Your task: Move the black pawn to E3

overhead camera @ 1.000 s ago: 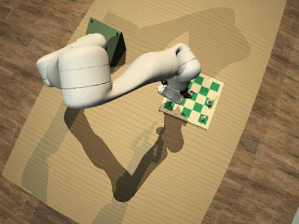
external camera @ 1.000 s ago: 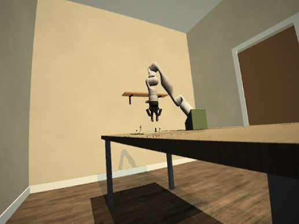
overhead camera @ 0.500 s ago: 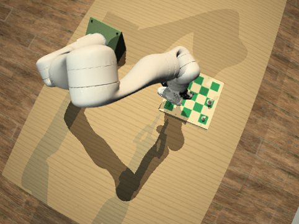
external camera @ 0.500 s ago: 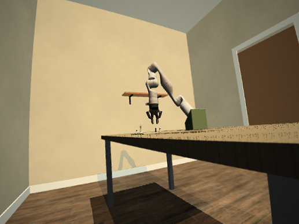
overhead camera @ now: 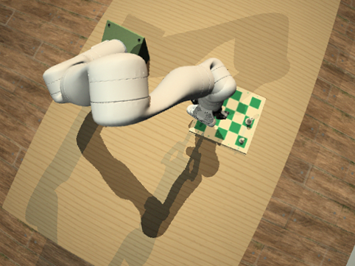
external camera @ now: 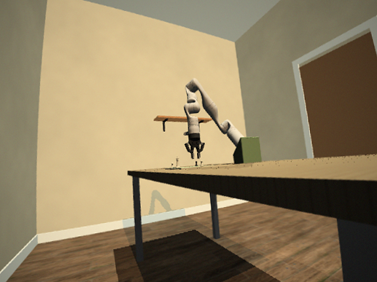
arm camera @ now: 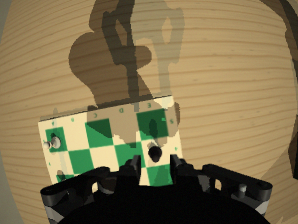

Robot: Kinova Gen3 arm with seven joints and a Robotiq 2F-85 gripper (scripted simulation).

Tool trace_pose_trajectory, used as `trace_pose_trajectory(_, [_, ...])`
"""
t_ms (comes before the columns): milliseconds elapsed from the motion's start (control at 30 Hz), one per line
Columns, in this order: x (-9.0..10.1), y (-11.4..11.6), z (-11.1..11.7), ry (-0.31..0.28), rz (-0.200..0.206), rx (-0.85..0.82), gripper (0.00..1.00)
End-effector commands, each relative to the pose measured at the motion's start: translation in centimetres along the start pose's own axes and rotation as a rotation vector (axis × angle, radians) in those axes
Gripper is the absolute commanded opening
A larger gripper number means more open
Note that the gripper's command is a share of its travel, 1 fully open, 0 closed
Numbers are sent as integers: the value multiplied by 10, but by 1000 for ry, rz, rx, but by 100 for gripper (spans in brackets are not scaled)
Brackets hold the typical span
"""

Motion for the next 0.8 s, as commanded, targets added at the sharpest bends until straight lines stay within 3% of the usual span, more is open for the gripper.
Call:
trace_pose_trajectory(0, [-2, 0, 0, 1, -1, 1, 34])
trace_pose_trajectory(767, [-5, 0, 0, 1, -1, 1, 34])
Point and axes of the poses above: the point where the finger pads meet when closed, its own x axis back along the fingers, its own y axis across the jaws, z = x × y, the point moved 7 cm from there along x, back along the fingers, and after that the axes turned 2 degrees about -x, right-handed, at the moved point
